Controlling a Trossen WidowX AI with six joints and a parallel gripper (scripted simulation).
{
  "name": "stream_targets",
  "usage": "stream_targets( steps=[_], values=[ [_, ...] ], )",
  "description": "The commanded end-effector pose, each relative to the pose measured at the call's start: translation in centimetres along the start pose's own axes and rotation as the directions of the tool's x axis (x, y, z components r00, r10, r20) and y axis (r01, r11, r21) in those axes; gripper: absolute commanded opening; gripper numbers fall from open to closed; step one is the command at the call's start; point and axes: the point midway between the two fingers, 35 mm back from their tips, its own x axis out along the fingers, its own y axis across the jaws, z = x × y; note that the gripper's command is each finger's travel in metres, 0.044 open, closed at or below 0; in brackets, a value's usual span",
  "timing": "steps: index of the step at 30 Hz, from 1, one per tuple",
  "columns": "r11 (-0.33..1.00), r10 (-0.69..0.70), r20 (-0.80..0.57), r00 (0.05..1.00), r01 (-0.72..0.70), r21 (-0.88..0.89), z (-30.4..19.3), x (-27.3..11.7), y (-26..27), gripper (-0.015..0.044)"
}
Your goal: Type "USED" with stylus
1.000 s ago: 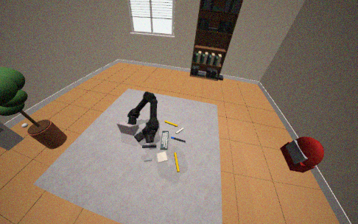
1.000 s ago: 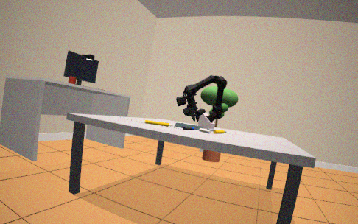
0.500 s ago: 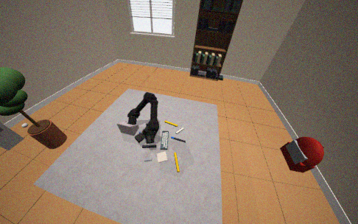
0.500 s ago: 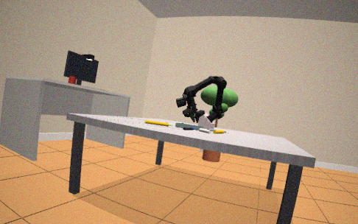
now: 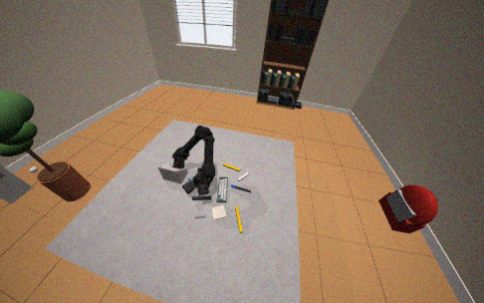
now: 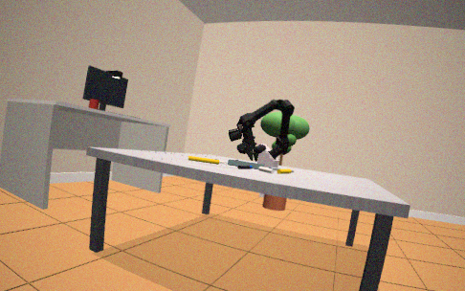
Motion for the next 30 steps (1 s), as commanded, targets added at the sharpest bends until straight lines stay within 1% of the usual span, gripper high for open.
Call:
stream_targets(
  steps=[1,30],
  values=[
    [1.0,0.006,-0.003,1.0,-0.006,0.006,0.1,0.4,0.1,0.015],
    [1.0,0.006,-0.003,1.0,-0.006,0.006,1.1,2.1,0.1,0.015]
  ],
)
